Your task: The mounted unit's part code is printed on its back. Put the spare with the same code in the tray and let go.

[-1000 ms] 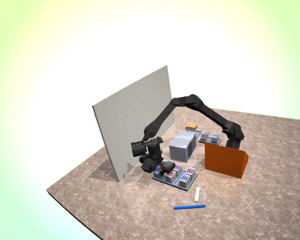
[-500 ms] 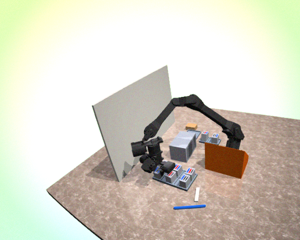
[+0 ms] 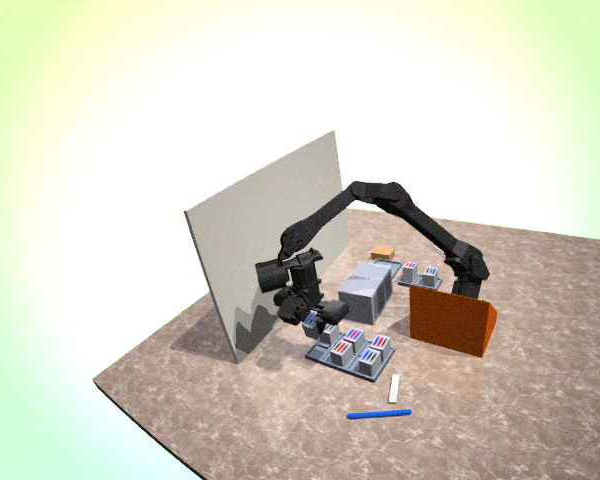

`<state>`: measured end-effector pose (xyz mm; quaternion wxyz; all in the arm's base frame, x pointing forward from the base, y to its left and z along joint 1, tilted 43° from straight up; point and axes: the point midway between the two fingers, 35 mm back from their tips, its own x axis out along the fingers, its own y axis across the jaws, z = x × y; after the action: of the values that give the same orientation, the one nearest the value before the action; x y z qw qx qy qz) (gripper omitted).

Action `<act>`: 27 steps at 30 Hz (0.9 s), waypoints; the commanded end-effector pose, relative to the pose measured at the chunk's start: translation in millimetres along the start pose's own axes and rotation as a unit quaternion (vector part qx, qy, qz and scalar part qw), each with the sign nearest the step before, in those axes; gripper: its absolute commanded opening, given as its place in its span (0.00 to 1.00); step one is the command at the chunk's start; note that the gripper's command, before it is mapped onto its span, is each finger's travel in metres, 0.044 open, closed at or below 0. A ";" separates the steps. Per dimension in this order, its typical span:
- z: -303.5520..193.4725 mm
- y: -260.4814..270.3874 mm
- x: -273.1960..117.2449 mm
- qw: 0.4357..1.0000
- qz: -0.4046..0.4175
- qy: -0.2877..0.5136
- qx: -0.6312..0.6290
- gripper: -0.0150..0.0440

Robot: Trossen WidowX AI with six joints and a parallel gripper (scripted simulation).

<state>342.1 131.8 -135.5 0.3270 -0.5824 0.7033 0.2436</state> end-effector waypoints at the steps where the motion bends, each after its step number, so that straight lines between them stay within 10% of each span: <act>1: -0.9 -0.7 -12.6 1.000 0.002 -0.003 0.005 0.25; 27: -32.9 -17.7 -90.5 1.000 0.003 -0.009 0.002 0.25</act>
<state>354.4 176.9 -60.7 0.3294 -0.5811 0.7019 0.2473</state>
